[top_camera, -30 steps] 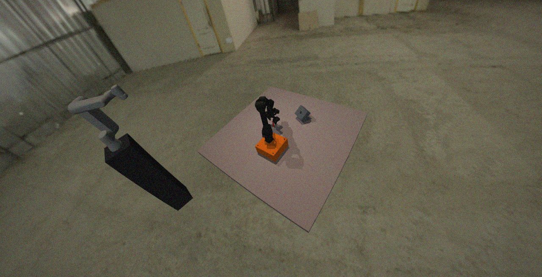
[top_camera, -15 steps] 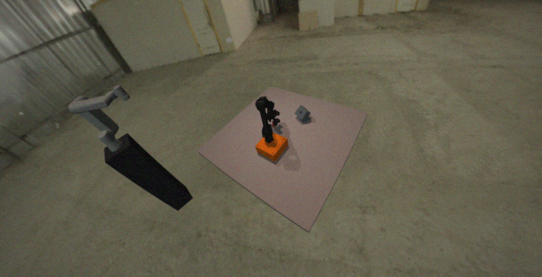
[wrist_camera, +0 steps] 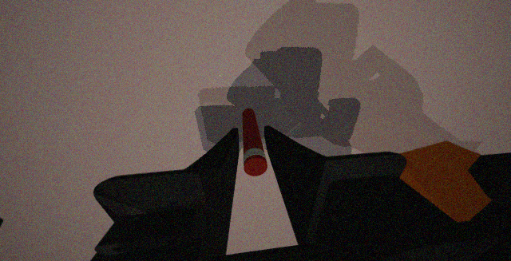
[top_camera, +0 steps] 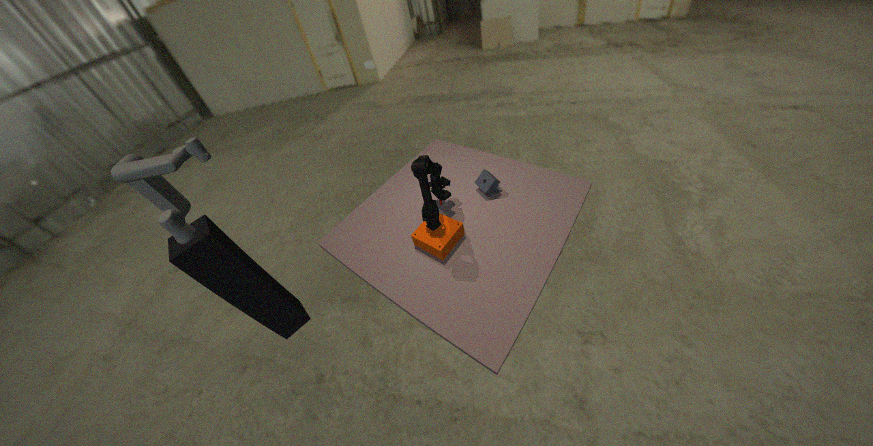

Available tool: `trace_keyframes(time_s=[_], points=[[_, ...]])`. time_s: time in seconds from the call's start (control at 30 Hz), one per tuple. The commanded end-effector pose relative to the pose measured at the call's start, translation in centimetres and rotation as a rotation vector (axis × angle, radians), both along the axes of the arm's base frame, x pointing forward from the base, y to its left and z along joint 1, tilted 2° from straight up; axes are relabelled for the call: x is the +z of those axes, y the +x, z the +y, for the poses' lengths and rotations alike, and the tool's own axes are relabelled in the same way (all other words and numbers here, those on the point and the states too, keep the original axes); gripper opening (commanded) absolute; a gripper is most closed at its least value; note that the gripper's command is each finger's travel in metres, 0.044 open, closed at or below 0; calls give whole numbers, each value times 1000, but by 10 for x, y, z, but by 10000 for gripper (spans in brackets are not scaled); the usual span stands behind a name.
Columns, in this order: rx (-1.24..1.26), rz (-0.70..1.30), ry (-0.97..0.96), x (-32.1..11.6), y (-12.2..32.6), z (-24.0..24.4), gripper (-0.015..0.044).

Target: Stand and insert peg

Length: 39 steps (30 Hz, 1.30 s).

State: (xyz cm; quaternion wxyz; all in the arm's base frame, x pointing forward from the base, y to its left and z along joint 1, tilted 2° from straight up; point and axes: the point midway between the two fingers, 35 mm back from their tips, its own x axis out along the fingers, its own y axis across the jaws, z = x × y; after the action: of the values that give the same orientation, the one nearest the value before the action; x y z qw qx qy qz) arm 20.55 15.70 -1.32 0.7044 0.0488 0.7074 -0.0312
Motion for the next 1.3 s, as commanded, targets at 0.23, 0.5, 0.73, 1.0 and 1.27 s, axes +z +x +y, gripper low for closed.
trace_keyframes(time_s=[0.23,0.5,0.73,1.0,1.27], points=[[0,1,1,1,0,0,0],[0,1,2,33,3,1,0],[0,2,4,66,4,0,0],[-5,-2,5,80,6,-1,0],[-85,-67,11,80,23,-7,0]])
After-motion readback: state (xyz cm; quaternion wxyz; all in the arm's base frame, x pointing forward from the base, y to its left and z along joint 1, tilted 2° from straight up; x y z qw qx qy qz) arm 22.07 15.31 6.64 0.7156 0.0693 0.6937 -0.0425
